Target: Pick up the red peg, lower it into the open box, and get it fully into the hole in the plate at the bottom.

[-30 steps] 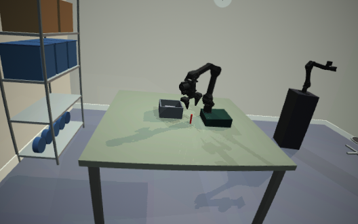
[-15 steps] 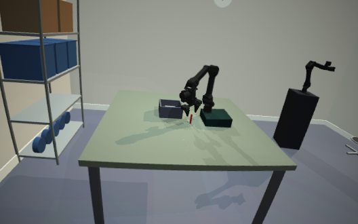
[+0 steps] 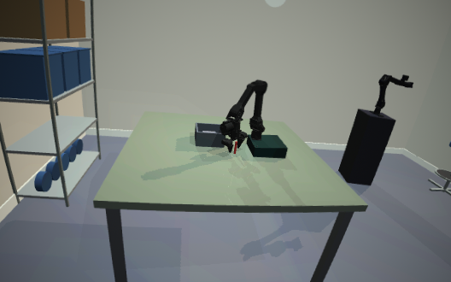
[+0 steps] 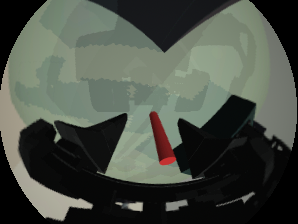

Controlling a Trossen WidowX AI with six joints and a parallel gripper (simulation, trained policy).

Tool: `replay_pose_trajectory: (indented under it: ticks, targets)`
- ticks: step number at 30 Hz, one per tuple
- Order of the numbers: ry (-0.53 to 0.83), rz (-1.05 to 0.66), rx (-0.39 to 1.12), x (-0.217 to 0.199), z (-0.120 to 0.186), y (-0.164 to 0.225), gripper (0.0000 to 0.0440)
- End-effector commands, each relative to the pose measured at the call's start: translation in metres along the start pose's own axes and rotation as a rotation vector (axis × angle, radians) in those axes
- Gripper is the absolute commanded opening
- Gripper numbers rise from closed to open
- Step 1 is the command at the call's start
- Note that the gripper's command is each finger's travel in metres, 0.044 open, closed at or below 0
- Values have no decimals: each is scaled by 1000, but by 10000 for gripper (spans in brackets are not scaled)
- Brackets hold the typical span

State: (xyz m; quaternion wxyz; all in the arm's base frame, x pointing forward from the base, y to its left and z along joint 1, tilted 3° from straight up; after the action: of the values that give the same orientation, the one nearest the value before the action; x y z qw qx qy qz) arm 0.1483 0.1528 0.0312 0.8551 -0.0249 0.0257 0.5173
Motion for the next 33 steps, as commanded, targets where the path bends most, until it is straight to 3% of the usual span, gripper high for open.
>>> replay_pose_trajectory:
  ticks: [1,12,33]
  targets:
    - [22,5,8,-4,-12,1,276]
    - [99,-2,36,-7,-20,2,1]
    - [26,-15,-126,8,65,-37,0]
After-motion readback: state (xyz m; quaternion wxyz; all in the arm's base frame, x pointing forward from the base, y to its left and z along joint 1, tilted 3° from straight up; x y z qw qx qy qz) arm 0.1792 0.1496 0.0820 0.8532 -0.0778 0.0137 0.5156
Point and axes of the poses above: the point midway between the two fingers, 35 mm back from their tips, its own z axis back along the fingers, its own x axis across the jaws, y = z × x, the point moved 3 cm from there along z, back along the fingers, and after that the axes turned 11 degrees about z, right-handed, at the moved point
